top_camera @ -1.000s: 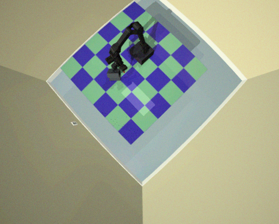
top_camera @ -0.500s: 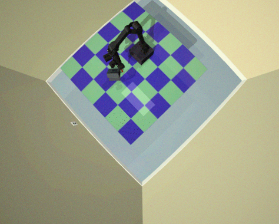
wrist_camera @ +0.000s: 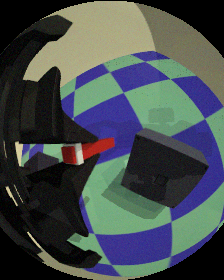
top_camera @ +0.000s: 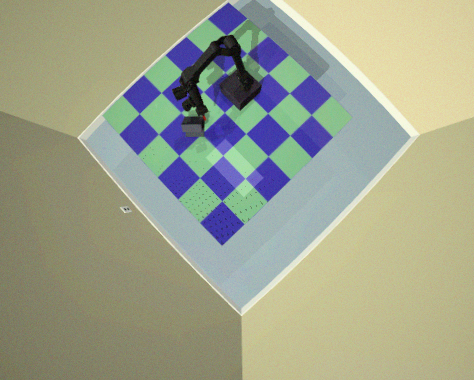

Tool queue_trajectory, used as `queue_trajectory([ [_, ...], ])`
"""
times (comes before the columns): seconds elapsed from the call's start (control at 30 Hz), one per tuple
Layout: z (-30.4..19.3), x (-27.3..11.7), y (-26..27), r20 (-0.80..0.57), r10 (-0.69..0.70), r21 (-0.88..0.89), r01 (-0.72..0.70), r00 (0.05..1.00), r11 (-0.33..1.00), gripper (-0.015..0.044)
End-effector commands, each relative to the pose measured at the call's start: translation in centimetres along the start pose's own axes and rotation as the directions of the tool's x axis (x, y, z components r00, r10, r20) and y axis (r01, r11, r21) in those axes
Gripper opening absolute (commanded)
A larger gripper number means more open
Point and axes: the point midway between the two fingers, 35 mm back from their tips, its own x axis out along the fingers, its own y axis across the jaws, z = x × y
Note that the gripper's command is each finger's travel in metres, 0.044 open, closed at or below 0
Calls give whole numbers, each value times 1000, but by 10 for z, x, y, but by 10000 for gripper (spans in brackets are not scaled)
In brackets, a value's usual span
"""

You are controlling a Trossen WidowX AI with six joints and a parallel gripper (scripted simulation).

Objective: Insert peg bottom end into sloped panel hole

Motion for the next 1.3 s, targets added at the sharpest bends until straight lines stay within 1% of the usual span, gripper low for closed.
queue_trajectory([
  [0.0, 3, -3, -3, 13, 13, 21, -13, 1000, 1000, 0],
  [1.27, 24, -34, -48, 121, 97, 206, -120, 988, 971, 0],
])
